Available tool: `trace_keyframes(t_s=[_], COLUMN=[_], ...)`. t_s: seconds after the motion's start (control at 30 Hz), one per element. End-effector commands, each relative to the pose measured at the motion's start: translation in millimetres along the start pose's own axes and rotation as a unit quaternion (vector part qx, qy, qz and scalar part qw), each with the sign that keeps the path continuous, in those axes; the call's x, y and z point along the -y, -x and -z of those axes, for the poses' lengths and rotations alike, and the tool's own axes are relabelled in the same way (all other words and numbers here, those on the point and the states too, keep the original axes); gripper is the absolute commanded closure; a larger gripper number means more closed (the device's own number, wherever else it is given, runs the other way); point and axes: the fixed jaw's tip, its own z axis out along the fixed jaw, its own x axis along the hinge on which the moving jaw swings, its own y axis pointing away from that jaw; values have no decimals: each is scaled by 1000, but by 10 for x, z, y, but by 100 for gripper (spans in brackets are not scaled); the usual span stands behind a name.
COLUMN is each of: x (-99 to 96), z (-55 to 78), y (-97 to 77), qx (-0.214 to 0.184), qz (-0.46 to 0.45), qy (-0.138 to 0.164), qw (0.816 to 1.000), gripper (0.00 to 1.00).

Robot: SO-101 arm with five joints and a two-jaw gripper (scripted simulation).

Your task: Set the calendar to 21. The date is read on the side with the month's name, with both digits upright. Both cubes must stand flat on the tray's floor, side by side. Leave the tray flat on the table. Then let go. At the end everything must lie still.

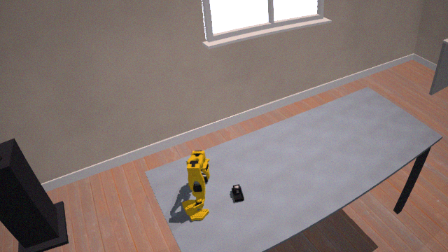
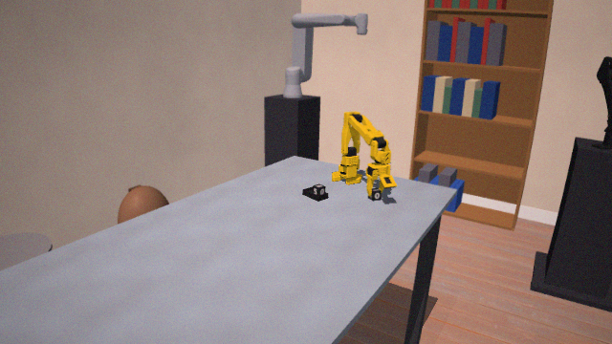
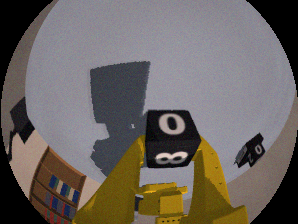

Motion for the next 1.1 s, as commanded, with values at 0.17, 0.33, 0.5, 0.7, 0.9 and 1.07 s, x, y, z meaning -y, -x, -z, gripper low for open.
trace_keyframes(t_s=[0.17, 0.33, 0.5, 0.7, 0.9, 1.07], x=[-18, -18, -18, -18, -18, -18], z=[7, 7, 7, 7, 7, 7], y=[16, 16, 16, 16, 16, 16], qx=[7, 7, 7, 7, 7, 7], qz=[-2, -2, -2, -2, -2, -2], qy=[2, 2, 2, 2, 2, 2], qw=[1000, 1000, 1000, 1000, 1000, 1000], gripper=[100, 100, 96, 85, 83, 82])
